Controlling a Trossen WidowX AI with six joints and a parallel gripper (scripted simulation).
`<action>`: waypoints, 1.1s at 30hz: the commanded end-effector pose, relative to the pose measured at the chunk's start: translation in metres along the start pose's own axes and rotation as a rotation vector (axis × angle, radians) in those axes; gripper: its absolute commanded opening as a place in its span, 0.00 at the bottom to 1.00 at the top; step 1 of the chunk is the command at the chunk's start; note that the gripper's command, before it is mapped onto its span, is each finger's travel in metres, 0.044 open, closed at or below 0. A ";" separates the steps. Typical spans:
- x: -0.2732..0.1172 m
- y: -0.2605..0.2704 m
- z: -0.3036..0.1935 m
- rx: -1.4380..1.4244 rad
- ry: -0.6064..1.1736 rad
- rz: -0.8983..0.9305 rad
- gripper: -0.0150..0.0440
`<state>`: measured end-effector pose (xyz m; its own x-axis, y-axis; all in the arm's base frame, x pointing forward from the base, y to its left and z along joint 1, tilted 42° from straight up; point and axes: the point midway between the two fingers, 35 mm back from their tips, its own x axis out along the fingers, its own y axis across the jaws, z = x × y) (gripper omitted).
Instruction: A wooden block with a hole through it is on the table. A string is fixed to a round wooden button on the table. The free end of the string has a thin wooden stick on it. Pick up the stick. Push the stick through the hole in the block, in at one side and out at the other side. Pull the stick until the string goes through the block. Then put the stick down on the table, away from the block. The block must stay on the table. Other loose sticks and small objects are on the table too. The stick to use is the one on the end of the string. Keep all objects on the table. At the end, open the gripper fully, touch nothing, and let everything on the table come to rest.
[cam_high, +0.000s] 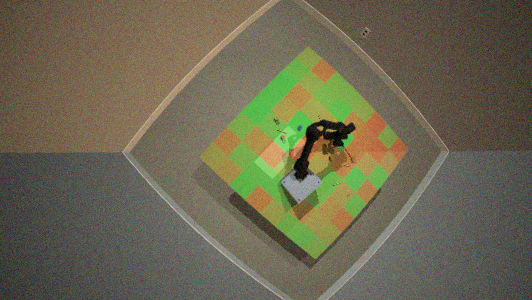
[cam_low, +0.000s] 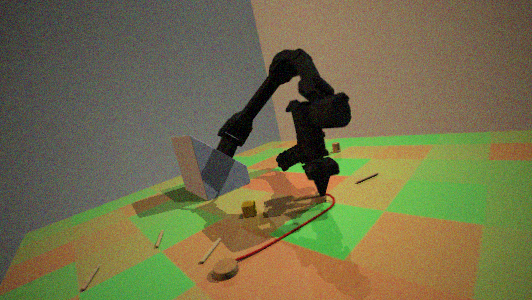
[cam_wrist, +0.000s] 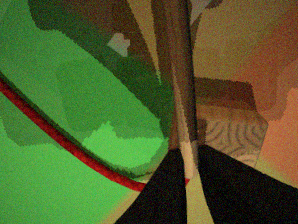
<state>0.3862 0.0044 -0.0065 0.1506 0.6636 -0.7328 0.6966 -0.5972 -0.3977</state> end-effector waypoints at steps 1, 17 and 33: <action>0.002 -0.002 0.001 0.007 -0.002 -0.006 0.25; 0.001 0.001 0.021 0.007 -0.005 -0.004 0.25; 0.000 0.002 0.042 0.008 -0.008 -0.004 0.25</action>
<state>0.3624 -0.0126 -0.0269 0.1452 0.6644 -0.7332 0.6903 -0.5989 -0.4059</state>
